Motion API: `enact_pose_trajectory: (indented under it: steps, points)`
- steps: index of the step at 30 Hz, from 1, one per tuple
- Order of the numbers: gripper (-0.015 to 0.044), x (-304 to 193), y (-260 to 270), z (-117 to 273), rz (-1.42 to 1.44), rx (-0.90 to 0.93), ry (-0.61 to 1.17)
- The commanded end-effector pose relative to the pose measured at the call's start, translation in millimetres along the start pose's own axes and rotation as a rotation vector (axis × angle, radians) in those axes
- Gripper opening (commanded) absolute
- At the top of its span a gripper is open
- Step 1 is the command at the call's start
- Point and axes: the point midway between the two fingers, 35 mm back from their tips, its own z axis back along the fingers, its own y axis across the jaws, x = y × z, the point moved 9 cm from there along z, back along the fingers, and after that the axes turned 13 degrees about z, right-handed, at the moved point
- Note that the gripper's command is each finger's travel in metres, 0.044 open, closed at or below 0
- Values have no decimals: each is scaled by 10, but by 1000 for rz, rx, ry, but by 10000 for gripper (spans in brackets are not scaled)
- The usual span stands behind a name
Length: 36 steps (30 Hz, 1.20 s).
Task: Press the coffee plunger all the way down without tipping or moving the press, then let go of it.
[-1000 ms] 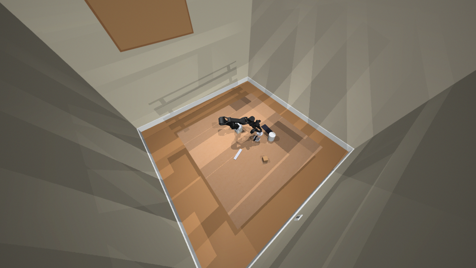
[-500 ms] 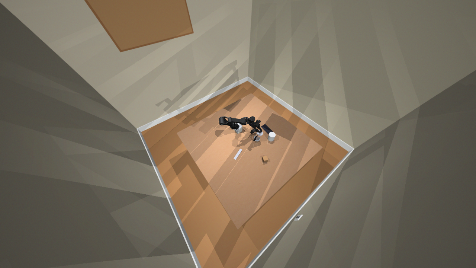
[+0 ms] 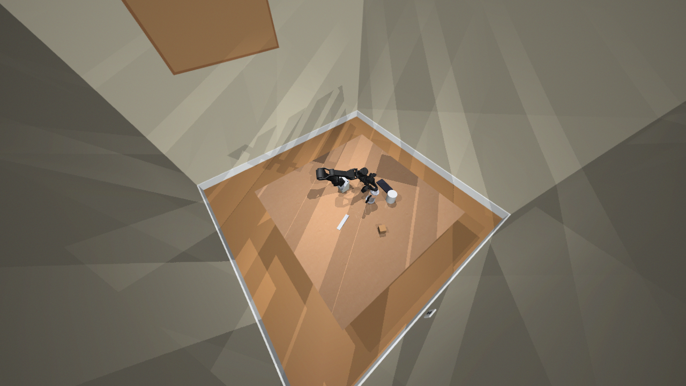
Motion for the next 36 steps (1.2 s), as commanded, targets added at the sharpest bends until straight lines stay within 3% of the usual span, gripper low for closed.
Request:
enact_pose_trajectory:
  steps: [1, 9, 21, 27, 36]
  points:
    - [123, 0, 0, 0, 0, 0, 0]
    - [123, 0, 0, 0, 0, 0, 0]
    - [438, 0, 0, 0, 0, 0, 0]
    - [440, 95, -8, 72, 2, 3, 4]
    - [440, 534, -136, 639, 15, 5, 17]
